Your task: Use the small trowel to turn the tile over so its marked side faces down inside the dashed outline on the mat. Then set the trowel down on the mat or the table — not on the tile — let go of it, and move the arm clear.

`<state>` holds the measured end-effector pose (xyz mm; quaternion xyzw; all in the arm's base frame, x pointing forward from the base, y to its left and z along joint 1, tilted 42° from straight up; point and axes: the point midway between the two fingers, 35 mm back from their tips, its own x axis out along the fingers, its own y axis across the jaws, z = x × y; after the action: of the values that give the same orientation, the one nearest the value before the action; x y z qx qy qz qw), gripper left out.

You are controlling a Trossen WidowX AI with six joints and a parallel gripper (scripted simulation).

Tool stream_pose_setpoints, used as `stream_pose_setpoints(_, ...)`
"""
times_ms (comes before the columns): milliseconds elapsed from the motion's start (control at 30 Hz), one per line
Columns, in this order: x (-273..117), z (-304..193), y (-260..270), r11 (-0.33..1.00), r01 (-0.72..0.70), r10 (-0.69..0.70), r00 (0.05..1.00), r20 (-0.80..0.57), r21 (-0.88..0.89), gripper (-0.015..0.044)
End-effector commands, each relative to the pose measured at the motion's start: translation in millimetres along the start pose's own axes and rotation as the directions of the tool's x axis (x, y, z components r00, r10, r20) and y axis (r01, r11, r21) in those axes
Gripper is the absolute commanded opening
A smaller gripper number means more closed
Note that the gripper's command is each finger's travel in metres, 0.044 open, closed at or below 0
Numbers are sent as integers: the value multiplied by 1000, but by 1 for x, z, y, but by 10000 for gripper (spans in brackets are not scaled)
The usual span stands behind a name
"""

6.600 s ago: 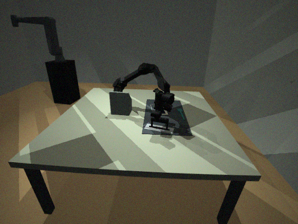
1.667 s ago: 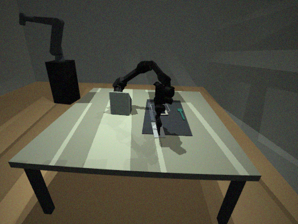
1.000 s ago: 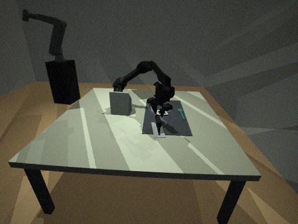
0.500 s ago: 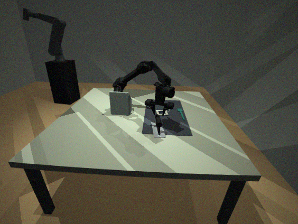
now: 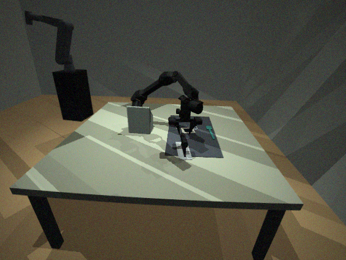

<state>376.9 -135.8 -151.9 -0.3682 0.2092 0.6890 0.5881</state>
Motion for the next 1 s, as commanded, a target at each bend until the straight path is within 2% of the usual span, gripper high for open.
stream_pose_setpoints(0, 1, 0, 1, 1000, -5, 5, 1000, -1, -20, 270)
stream_pose_setpoints(967, 45, -1, 0, 1000, -5, 5, 1000, 1, -20, 270)
